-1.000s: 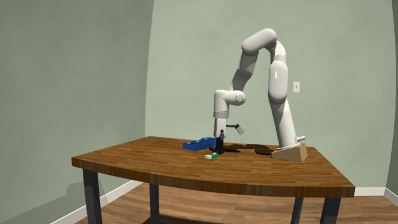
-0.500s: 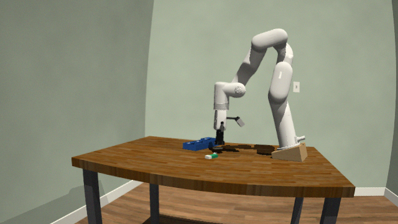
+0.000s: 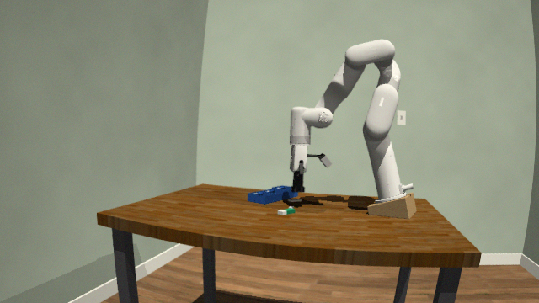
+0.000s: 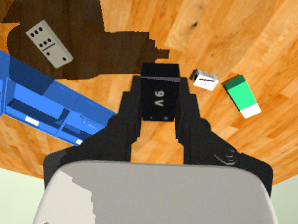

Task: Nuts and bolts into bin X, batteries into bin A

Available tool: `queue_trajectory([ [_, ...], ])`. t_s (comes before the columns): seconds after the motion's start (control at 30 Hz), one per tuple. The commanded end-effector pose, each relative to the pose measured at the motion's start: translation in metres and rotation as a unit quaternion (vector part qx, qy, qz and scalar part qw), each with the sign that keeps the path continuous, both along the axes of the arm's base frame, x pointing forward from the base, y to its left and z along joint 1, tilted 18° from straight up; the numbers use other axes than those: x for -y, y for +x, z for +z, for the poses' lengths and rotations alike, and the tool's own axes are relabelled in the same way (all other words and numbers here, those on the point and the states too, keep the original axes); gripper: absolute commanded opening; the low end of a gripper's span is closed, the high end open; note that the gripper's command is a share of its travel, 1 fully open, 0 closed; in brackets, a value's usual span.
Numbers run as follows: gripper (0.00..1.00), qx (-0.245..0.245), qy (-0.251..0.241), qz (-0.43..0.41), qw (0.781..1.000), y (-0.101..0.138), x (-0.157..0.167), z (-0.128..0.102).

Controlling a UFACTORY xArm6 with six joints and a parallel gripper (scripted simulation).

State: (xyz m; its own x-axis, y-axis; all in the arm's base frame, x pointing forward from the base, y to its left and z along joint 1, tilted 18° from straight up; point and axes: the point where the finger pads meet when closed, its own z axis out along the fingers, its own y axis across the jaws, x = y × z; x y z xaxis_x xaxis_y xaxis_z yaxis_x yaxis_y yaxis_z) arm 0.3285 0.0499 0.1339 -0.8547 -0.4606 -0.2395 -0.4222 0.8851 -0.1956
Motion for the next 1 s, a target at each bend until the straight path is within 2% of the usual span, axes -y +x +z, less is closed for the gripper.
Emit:
queue_trajectory([
  [0.0, 0.0, 0.002, 0.0, 0.0, 1.0, 0.001, 0.0, 0.002],
  [0.07, 0.0, 0.002, 0.0, 0.0, 1.0, 0.001, 0.0, 0.001],
  [0.2, 0.0, 0.002, 0.0, 0.0, 1.0, 0.023, 0.005, 0.009],
  [0.27, 0.0, 0.002, 0.0, 0.0, 1.0, 0.023, 0.005, 0.009],
  [0.5, 0.0, 0.002, 0.0, 0.0, 1.0, 0.062, 0.014, 0.022],
  [0.63, 0.0, 0.002, 0.0, 0.0, 1.0, 0.065, 0.015, 0.023],
  [0.73, 0.0, -0.003, -0.023, 0.071, 0.997, 0.082, 0.019, 0.028],
  [0.83, 0.0, -0.003, -0.026, 0.081, 0.996, 0.088, 0.02, 0.03],
  [0.97, 0.0, -0.005, -0.048, 0.141, 0.989, 0.11, 0.025, 0.038],
])
